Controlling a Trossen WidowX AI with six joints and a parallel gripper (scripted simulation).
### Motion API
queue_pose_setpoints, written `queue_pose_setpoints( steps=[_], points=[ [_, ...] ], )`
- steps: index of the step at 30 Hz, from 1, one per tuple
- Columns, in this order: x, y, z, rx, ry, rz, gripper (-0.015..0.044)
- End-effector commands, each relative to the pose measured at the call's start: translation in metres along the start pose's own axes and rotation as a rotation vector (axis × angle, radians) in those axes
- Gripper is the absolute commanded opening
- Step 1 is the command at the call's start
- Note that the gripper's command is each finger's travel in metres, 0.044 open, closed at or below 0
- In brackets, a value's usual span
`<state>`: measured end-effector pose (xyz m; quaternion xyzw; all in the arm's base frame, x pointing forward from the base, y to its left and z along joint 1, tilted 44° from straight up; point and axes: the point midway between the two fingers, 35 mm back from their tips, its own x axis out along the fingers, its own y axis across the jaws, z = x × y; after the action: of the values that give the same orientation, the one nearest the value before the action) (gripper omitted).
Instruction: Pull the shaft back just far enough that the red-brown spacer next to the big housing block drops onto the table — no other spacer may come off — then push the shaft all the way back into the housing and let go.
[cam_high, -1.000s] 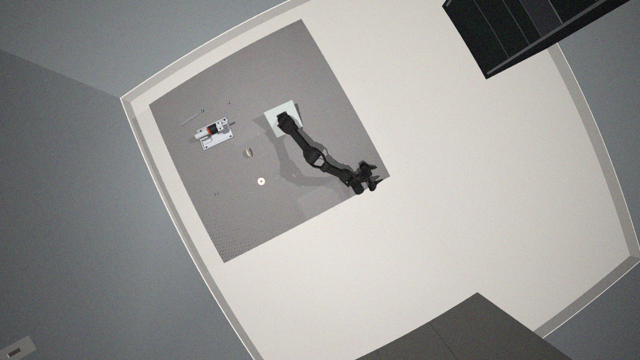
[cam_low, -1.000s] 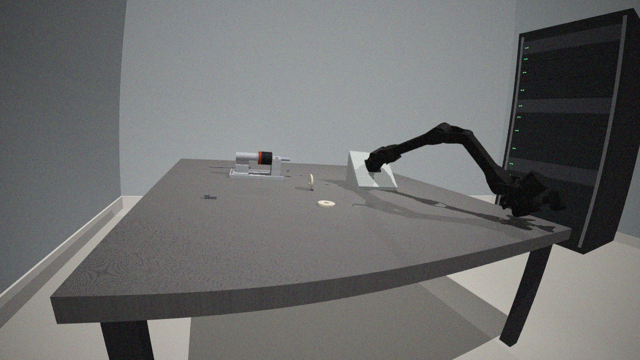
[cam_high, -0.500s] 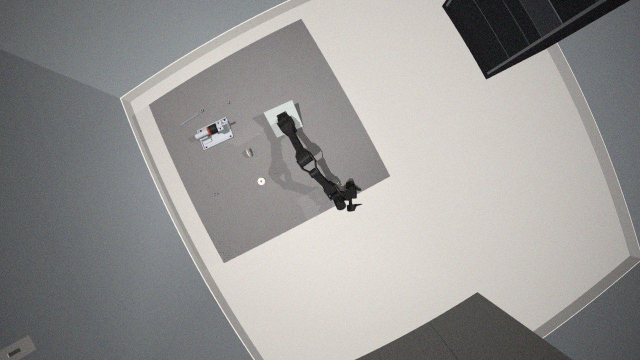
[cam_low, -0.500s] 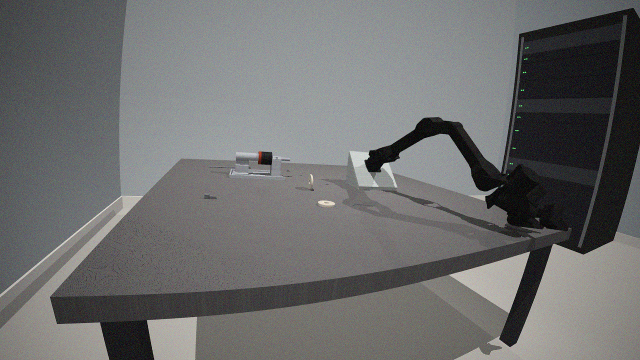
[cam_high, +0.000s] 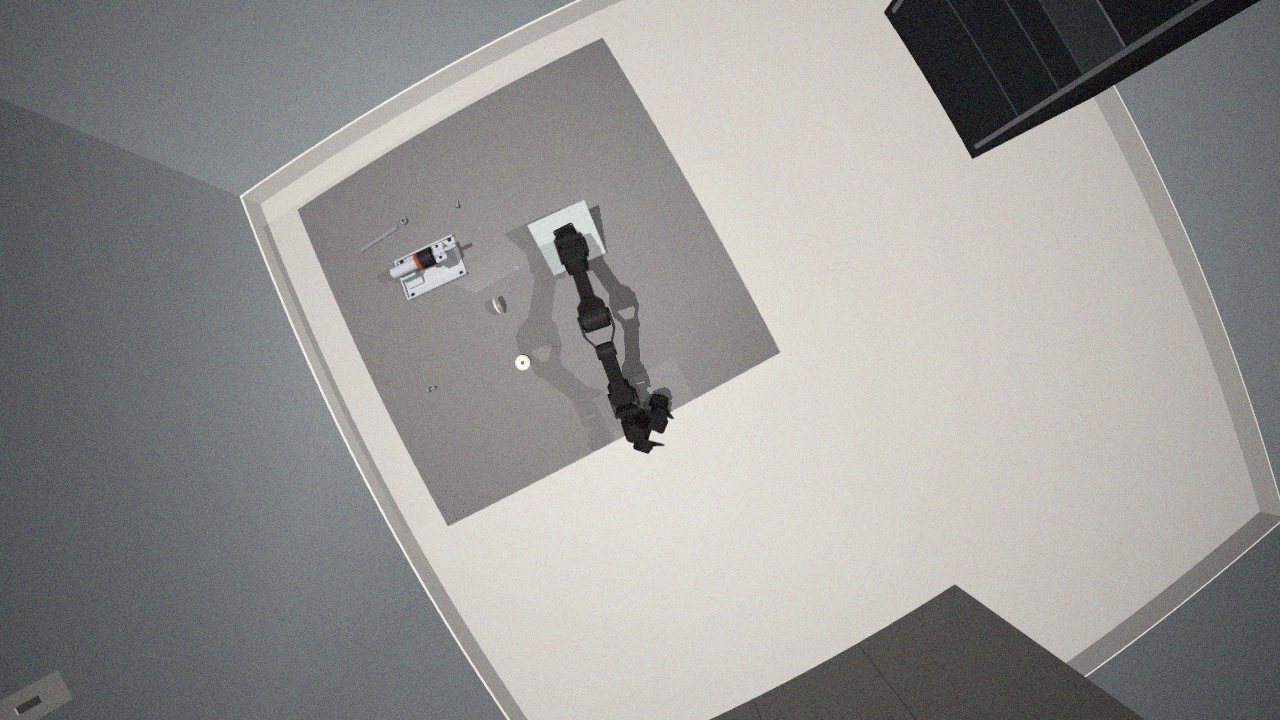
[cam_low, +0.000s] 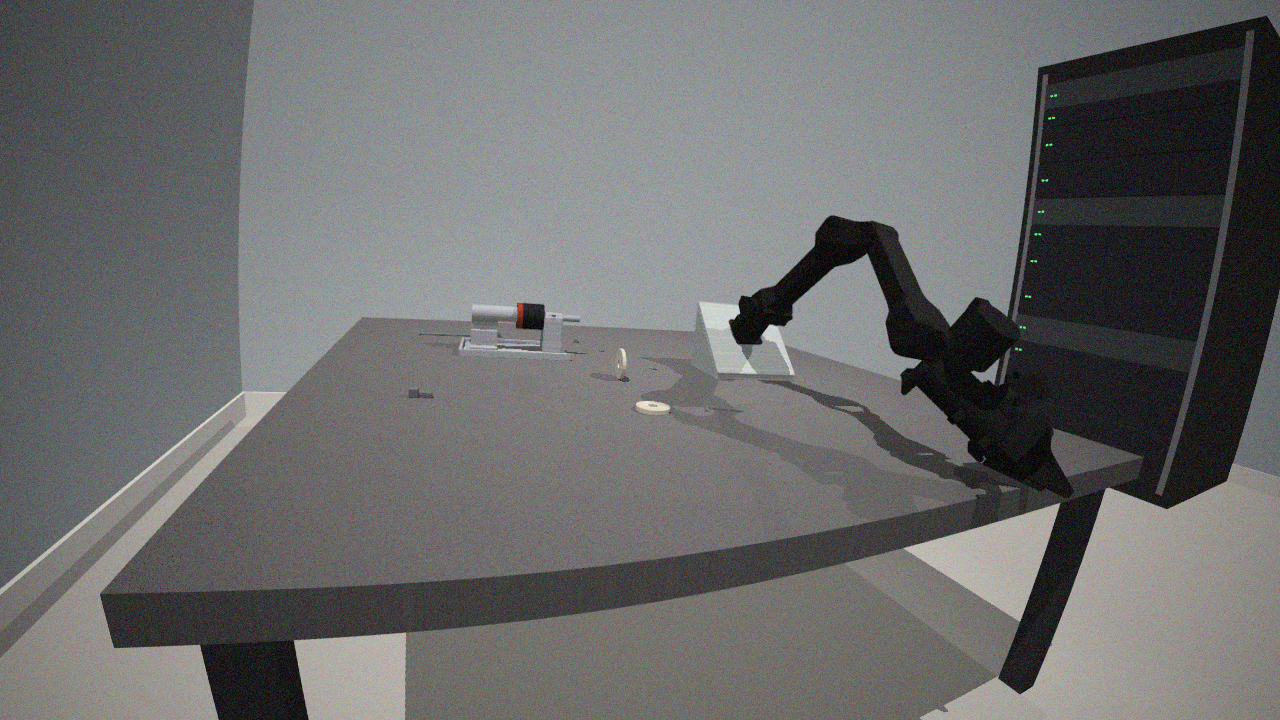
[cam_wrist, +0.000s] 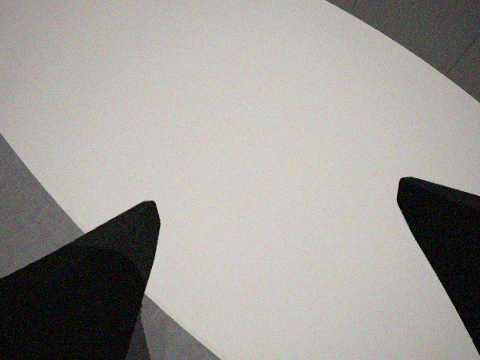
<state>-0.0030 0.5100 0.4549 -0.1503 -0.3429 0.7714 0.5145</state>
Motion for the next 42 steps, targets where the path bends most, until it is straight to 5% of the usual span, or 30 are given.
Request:
queue_pose_setpoints(
  steps=[1, 23, 42],
  points=[
    [-0.035, -0.041, -0.038, 0.051, 0.112, -0.105, 0.0440],
    [-0.265, -0.156, -0.212, 0.239, 0.679, -0.546, 0.0440],
    [-0.517, -0.092, -0.358, 0.774, 1.135, -0.719, 0.0440]
  ],
)
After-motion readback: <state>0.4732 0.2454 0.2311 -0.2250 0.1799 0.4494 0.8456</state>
